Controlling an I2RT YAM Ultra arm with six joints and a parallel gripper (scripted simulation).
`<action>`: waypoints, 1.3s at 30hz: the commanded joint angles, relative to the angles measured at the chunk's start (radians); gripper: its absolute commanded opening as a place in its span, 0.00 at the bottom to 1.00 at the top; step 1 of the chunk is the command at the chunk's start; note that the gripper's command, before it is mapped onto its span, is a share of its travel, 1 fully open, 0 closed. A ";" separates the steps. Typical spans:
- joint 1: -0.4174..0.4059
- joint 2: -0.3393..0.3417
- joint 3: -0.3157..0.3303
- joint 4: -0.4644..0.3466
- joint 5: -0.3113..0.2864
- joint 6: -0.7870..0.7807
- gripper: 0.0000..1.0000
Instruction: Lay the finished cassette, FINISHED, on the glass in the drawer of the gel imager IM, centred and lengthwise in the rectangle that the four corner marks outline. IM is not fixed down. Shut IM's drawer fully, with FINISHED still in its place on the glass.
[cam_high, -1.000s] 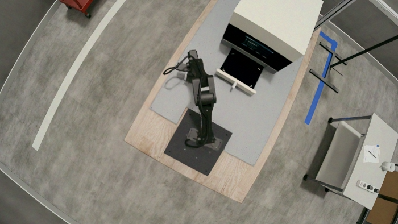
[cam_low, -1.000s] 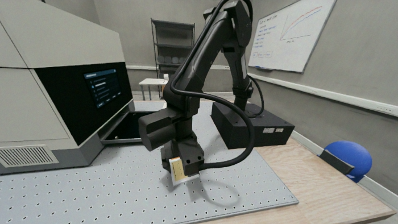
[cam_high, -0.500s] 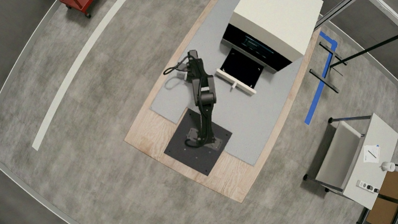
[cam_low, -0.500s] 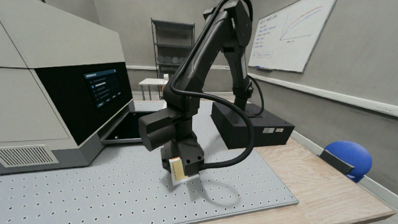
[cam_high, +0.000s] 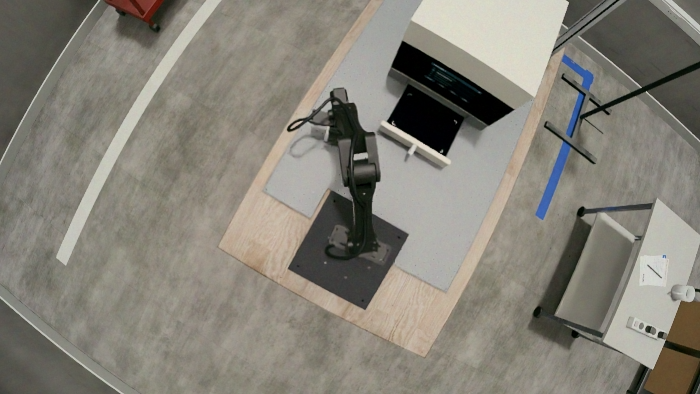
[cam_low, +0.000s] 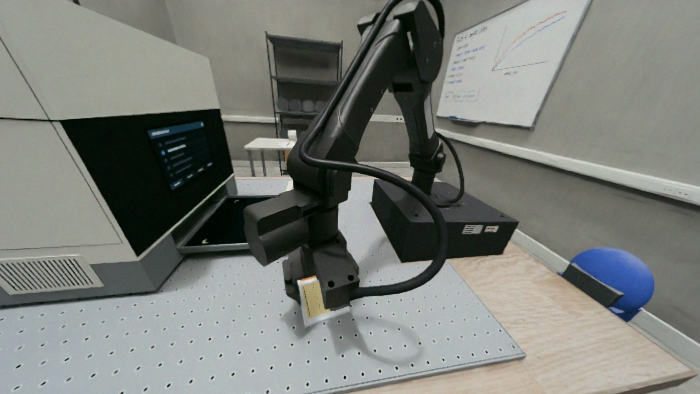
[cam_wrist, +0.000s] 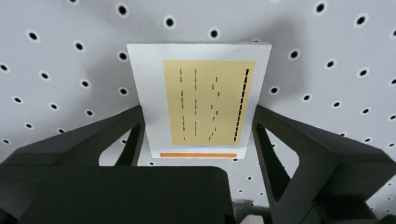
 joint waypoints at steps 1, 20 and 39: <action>0.005 -0.036 -0.020 -0.011 -0.008 0.007 0.00; 0.005 -0.087 0.036 -0.077 -0.009 0.006 0.00; 0.005 -0.128 0.061 -0.143 -0.009 0.006 0.00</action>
